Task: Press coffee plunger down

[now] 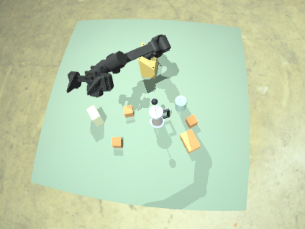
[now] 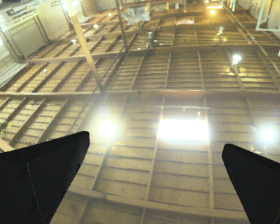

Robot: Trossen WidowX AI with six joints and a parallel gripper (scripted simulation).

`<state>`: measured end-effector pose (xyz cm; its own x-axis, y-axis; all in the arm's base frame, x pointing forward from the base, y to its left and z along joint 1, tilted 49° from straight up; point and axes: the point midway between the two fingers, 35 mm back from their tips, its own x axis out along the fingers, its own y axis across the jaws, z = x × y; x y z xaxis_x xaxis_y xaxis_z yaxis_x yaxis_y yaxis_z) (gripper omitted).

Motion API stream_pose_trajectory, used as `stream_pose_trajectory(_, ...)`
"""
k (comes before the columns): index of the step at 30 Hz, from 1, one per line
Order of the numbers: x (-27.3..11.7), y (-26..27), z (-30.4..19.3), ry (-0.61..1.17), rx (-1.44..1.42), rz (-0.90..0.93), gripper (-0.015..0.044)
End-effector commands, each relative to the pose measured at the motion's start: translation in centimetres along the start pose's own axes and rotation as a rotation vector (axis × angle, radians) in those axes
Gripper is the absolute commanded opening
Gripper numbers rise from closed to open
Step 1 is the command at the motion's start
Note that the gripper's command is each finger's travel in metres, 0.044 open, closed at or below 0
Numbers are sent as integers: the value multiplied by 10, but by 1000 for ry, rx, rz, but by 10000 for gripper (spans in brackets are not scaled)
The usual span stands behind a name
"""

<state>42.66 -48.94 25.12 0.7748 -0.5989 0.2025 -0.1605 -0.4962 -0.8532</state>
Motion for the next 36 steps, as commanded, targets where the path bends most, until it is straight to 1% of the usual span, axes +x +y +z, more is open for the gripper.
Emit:
stream_pose_trajectory(1,-54,-26,38,-291,610,145,440)
stream_pose_trajectory(2,-63,-30,43,-326,696,175,440)
stream_pose_trajectory(10,-112,-47,68,-464,1098,351,440)
stream_pose_trajectory(17,-168,-65,93,-564,1501,581,440)
stream_pose_trajectory(26,-253,-90,125,-619,2041,991,440)
stream_pose_trajectory(30,-294,-102,139,-615,2274,1222,440)
stream_pose_trajectory(33,-325,-107,150,-567,2453,1430,440)
stream_pose_trajectory(34,-331,-108,152,-554,2486,1473,440)
stream_pose_trajectory(36,-334,-107,154,-550,2497,1488,440)
